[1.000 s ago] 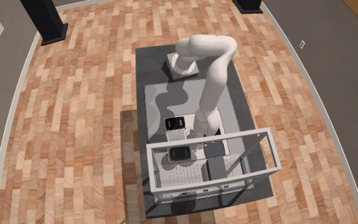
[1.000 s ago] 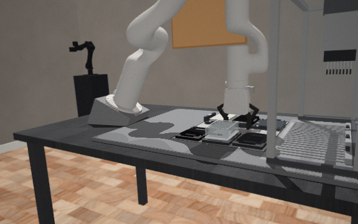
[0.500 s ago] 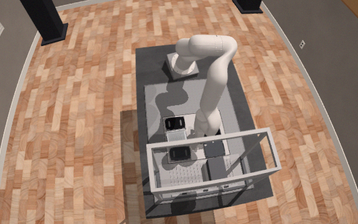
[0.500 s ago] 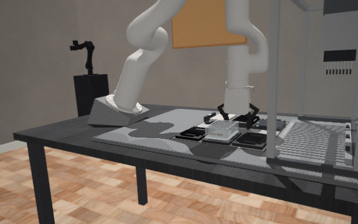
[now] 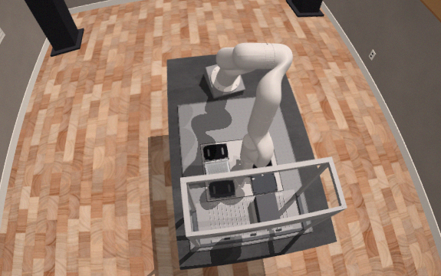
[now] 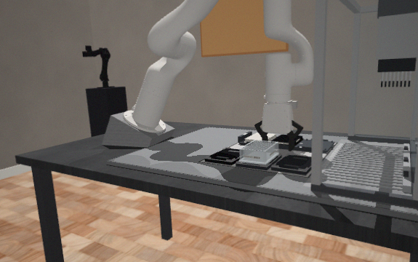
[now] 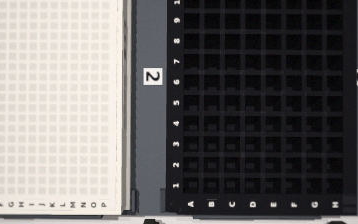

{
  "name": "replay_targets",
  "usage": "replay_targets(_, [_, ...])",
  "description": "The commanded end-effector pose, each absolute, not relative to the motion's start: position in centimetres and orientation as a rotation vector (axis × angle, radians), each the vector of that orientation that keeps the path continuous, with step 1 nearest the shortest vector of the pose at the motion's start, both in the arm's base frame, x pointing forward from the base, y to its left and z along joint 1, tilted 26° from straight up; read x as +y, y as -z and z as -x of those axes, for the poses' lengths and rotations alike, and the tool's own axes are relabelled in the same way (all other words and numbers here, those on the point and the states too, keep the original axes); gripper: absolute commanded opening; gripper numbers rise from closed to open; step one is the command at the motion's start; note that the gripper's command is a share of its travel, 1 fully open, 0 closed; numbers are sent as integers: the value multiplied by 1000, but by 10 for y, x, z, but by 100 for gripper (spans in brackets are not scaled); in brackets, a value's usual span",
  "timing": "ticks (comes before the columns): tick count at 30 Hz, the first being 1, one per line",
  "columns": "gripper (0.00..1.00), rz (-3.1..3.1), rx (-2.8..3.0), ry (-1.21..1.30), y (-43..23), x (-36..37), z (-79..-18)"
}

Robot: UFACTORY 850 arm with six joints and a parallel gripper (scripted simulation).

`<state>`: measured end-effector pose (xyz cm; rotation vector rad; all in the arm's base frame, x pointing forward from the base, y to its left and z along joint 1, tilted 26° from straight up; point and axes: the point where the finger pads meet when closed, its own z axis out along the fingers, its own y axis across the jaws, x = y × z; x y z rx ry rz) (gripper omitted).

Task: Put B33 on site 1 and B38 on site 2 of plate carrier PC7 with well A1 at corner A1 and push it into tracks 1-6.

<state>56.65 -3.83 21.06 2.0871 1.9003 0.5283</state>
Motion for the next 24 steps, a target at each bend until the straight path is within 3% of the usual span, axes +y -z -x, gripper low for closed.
replay_targets(1, [100, -2086, 1900, -529, -211, -37, -567])
replay_targets(24, [100, -2086, 1900, -529, -212, -26, -568])
